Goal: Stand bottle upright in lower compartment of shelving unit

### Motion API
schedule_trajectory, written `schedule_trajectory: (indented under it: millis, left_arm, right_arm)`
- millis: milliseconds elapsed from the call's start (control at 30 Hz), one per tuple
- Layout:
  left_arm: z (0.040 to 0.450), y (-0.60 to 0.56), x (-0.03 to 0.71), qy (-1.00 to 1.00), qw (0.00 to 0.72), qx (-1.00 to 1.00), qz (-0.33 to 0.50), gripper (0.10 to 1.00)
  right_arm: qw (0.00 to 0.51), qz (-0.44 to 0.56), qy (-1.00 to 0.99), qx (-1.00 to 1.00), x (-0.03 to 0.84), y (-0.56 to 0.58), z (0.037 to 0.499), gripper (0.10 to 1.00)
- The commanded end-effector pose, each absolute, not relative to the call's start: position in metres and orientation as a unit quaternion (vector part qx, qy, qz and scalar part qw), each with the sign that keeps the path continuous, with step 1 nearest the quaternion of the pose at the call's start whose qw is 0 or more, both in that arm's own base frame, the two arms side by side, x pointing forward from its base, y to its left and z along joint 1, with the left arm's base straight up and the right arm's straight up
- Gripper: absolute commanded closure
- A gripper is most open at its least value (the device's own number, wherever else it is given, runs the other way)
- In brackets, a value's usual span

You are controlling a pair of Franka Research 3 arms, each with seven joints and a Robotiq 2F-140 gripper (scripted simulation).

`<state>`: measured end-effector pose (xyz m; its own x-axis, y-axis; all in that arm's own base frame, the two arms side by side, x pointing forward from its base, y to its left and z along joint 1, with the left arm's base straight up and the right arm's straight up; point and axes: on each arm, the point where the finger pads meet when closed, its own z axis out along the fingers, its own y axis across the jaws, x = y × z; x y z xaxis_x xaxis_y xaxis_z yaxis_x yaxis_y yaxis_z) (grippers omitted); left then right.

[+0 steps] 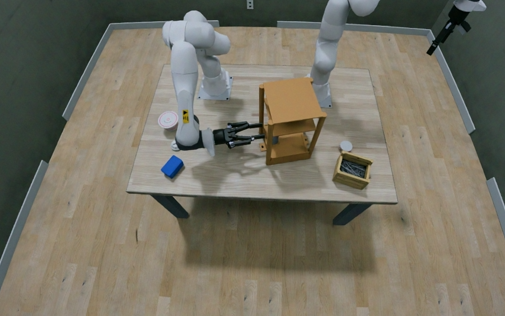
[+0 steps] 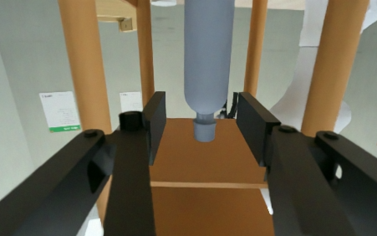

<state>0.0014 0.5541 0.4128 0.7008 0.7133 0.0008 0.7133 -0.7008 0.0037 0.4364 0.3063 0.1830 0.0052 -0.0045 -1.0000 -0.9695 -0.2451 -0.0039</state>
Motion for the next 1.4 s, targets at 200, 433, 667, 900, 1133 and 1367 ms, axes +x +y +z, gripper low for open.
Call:
schedule_trajectory:
  millis: [200,433,667,900,1133,1367]
  left_arm:
    - [0.413,0.554,0.001,0.387,0.001,0.922,0.001,0.098]
    - [0.413,0.554,0.001,0.387,0.001,0.922,0.001,0.098]
    - [0.413,0.554,0.001,0.387,0.001,0.922,0.001,0.098]
    - [0.413,0.554,0.001,0.387,0.001,0.922,0.001,0.098]
    - [0.413,0.554,0.001,0.387,0.001,0.922,0.001,0.098]
    - [0.413,0.554,0.001,0.387,0.001,0.922,0.001,0.098]
  right_arm:
    - [0.433,0.559,0.433,-0.559,0.441,0.277,0.184,0.638]
    - [0.433,0.559,0.433,-0.559,0.444,0.266,0.184,0.638]
    - [0.433,0.559,0.433,-0.559,0.446,0.258,0.184,0.638]
    - [0.433,0.559,0.433,-0.559,0.447,0.257,0.184,0.638]
    - [0.433,0.559,0.433,-0.559,0.447,0.257,0.185,0.638]
    - [0.433,0.559,0.433,-0.559,0.447,0.257,0.19,0.638]
